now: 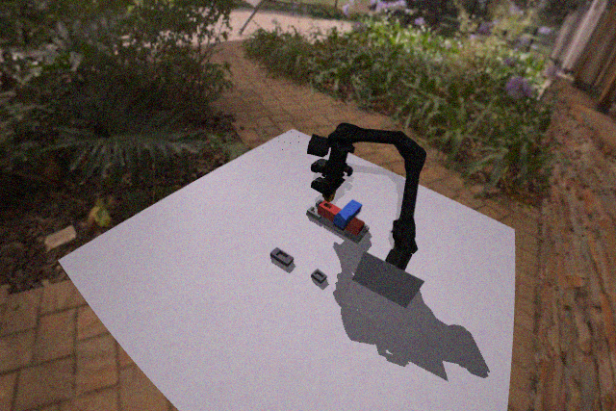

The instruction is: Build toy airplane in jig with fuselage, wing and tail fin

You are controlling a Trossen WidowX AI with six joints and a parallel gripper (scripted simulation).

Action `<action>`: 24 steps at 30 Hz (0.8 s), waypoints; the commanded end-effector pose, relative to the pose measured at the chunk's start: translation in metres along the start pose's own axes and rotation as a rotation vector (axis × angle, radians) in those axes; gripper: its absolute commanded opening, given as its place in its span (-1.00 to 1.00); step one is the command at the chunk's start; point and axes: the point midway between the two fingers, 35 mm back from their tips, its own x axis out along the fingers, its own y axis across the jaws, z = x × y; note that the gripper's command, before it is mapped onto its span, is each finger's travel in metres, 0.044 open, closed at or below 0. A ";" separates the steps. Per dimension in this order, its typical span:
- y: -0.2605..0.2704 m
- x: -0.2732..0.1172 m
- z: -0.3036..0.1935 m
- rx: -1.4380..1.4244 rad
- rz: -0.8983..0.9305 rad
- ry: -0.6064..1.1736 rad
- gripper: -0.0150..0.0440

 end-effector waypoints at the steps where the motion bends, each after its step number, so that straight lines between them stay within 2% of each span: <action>1: -0.014 0.002 0.001 -0.002 -0.013 0.001 -0.49; 4: -0.018 0.003 0.001 -0.002 -0.016 0.002 -0.49; 7: -0.018 0.004 0.001 -0.002 -0.016 0.002 -0.27; 24: -0.018 0.003 0.001 -0.002 -0.016 0.002 -0.27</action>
